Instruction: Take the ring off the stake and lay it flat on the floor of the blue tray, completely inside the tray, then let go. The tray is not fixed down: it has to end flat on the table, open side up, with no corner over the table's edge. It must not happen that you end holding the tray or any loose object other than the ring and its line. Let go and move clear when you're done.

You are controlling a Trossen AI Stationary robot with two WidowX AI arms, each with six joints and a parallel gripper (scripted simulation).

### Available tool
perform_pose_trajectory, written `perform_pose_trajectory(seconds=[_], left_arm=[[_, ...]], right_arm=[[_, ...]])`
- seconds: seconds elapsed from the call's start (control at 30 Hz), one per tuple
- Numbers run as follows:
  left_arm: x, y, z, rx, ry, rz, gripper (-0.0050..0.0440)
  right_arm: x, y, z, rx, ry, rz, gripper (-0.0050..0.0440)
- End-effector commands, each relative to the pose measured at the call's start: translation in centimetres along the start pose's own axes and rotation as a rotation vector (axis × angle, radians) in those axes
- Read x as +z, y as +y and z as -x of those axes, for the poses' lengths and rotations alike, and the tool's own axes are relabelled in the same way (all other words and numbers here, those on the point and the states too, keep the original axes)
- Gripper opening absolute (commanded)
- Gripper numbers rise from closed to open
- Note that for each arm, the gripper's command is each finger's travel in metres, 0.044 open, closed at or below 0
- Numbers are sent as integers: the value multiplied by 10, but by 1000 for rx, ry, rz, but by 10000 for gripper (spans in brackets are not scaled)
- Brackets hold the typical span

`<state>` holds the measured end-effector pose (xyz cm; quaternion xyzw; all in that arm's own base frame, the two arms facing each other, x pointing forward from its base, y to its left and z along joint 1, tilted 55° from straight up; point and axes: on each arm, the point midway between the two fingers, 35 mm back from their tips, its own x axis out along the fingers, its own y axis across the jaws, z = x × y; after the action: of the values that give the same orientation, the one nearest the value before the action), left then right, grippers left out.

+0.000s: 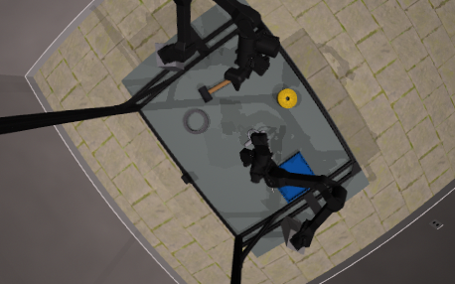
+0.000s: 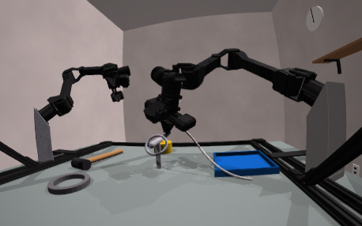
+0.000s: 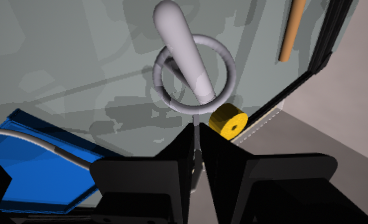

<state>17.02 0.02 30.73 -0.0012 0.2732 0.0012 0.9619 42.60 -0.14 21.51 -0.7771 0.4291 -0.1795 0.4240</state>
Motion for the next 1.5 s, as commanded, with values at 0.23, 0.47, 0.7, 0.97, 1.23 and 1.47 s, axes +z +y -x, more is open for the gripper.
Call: perform_pose_trajectory(seconds=[0.23,0.47,0.7,0.97,1.23,1.47], left_arm=[[0,0,0,-2,0,-3,400],[0,0,0,-2,0,-3,400],[0,0,0,-2,0,-3,400],[0,0,0,-2,0,-3,400],[0,0,0,-2,0,-3,400],[0,0,0,-2,0,-3,400]], right_arm=[[6,6,2,-9,16,25,0],[9,8,4,-23,38,32,0],[10,9,5,-27,44,34,0],[15,11,6,-41,66,41,0],[16,12,6,-44,72,43,0],[19,15,8,-61,86,38,0]])
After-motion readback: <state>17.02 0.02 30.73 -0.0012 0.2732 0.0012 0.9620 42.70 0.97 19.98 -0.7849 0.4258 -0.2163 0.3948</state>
